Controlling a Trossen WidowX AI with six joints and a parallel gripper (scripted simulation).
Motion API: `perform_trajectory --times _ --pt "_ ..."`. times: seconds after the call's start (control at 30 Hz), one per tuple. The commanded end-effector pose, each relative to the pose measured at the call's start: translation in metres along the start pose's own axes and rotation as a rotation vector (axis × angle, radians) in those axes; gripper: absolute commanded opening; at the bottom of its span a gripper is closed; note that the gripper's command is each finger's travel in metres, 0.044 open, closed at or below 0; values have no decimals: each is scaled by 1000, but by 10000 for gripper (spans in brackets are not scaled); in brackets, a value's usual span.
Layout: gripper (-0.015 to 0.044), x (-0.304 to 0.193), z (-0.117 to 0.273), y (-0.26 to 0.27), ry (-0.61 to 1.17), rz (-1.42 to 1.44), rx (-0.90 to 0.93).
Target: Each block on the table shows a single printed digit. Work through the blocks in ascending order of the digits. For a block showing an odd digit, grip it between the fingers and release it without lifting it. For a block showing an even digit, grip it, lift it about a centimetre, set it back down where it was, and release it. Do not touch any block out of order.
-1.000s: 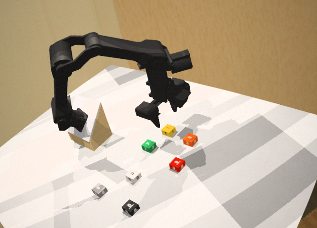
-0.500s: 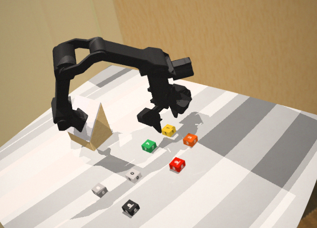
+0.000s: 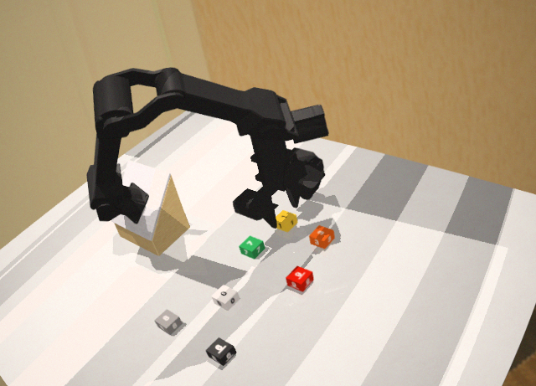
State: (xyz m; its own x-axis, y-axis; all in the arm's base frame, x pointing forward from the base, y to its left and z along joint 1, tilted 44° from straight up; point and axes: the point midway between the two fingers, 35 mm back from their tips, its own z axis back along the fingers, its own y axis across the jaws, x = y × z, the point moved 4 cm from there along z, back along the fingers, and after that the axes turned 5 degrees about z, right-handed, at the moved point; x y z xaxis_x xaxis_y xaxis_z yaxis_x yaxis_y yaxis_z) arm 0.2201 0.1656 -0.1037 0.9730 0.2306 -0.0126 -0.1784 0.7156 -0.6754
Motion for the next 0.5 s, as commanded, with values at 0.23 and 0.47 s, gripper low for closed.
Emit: perform_trajectory --times 0.23,0.47 --pt "120 1 -1 0 -5 3 -3" --pt "120 1 -1 0 -5 3 -3"
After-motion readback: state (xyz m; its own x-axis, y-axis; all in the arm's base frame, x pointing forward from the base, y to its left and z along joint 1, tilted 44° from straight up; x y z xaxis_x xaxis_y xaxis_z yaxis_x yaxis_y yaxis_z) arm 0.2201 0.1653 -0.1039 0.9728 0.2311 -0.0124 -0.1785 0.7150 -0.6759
